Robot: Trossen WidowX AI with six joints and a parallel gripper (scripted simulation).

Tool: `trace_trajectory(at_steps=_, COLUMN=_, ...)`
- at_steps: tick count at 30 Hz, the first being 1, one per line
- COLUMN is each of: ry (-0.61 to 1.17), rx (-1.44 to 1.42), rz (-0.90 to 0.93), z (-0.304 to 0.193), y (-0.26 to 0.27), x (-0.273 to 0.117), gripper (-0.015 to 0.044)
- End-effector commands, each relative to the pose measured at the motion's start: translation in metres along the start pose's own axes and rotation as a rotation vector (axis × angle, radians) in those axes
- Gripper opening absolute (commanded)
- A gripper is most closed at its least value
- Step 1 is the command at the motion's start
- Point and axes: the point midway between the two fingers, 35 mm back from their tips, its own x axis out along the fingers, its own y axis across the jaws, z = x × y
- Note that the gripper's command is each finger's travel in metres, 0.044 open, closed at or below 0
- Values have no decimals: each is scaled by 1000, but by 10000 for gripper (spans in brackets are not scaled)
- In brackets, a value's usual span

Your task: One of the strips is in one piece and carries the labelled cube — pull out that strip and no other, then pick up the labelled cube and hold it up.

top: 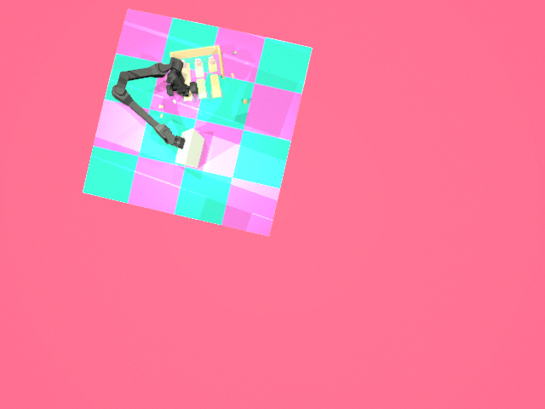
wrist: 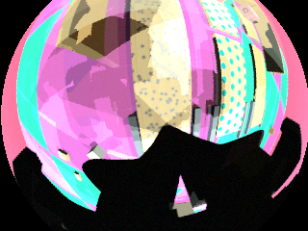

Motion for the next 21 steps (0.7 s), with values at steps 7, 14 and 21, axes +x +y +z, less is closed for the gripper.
trace_trajectory(at_steps=7, ry=3, rx=5, rz=5, z=-3, y=0, x=3, gripper=0)
trace_trajectory(at_steps=14, ry=3, rx=5, rz=5, z=-14, y=-1, x=3, gripper=0)
trace_trajectory(at_steps=21, ry=4, rx=6, rz=5, z=-25, y=-1, x=4, gripper=0)
